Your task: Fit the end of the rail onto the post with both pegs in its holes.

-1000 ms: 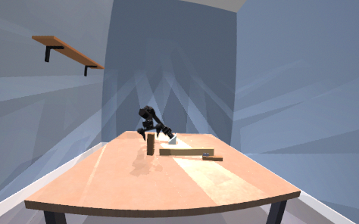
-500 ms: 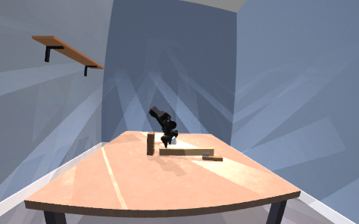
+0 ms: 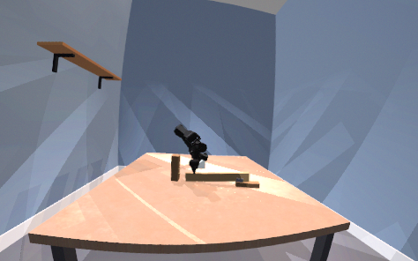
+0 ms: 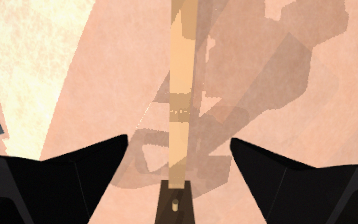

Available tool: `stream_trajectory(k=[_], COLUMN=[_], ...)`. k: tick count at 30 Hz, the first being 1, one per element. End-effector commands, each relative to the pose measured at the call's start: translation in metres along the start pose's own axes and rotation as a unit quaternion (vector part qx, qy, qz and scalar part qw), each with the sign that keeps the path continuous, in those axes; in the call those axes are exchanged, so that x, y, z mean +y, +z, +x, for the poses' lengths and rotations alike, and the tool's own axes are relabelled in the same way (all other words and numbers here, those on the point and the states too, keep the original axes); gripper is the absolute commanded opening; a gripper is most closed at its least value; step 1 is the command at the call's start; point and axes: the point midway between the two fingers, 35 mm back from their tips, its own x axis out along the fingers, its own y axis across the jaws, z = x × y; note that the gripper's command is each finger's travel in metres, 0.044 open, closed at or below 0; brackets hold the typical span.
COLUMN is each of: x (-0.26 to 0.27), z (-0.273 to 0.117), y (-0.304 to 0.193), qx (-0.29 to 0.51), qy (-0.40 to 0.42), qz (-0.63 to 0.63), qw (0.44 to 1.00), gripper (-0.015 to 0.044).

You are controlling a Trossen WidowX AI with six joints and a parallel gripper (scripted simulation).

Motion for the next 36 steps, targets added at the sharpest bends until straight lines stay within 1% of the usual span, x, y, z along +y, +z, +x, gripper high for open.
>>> stream_trajectory(k=[1, 36], x=[0.000, 0.001], z=[0.007, 0.061], y=[-0.001, -0.002], qx=[0.002, 0.004], qy=[0.001, -0.001], qz=[-0.002, -0.001], qw=[1.000, 1.000], gripper=[0.0440, 0.0440])
